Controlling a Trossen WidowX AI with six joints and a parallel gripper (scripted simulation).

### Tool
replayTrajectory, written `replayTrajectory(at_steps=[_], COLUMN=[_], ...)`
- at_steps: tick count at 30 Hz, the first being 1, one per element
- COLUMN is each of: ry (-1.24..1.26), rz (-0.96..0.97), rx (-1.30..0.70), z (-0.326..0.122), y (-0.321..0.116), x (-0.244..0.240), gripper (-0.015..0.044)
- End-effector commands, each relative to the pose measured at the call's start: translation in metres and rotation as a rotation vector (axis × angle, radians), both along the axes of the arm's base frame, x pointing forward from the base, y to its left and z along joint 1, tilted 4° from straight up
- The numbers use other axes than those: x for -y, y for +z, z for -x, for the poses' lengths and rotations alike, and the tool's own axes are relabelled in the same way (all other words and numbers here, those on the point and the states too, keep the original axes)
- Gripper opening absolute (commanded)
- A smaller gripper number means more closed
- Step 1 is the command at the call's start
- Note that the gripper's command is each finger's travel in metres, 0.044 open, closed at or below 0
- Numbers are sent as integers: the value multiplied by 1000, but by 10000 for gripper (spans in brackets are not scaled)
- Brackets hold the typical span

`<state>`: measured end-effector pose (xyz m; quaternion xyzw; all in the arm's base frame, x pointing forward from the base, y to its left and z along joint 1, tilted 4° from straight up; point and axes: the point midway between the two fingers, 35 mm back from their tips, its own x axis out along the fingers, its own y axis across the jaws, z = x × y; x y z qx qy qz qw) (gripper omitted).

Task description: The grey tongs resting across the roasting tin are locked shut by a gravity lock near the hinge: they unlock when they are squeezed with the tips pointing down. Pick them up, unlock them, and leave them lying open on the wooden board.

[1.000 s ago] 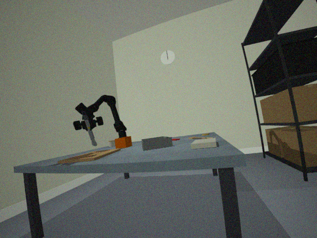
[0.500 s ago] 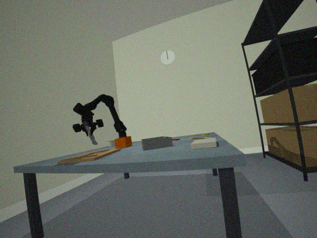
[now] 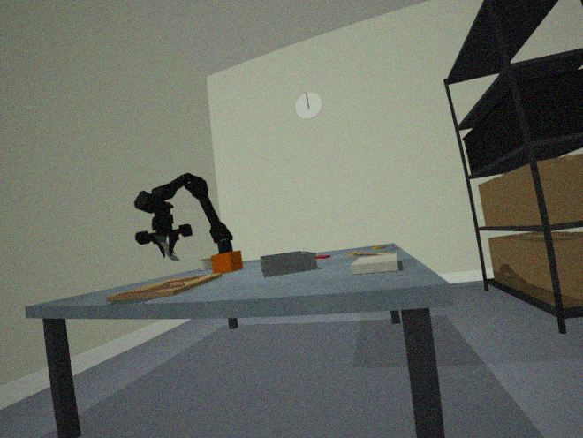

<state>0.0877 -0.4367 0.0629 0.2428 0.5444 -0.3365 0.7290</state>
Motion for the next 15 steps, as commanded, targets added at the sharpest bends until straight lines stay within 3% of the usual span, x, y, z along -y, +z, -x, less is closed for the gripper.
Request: replayTrajectory(at_steps=[1, 15], ry=[16, 73], rz=[-24, -180], rx=[-51, -252], z=[-2, -1], y=[2, -5], x=[1, -10], gripper=[-150, -150])
